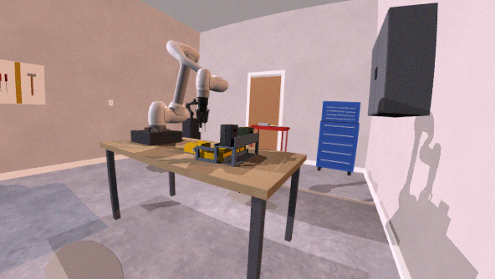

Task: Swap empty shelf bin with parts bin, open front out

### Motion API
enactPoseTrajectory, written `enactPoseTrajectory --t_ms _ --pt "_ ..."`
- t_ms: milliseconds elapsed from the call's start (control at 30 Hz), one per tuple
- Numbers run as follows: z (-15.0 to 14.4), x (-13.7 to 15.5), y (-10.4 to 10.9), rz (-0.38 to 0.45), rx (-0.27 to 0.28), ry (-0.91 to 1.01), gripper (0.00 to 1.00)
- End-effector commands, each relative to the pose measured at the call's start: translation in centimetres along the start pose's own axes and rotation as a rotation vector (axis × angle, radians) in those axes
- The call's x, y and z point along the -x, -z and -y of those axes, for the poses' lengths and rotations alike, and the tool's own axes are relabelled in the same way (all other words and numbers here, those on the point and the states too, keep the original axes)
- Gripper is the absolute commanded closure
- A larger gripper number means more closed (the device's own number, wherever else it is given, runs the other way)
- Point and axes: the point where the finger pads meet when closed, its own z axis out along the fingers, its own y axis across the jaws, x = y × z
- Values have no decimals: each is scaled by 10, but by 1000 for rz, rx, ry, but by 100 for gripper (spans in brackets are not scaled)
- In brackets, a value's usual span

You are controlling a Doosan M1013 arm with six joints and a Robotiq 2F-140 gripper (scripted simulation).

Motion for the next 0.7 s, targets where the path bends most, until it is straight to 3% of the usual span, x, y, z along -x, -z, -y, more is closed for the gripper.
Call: enactPoseTrajectory --t_ms 0,667 --pt "-1 0 -12 -3 -1 3 76" --pt "-1 0 -47 -3 -1 3 76"
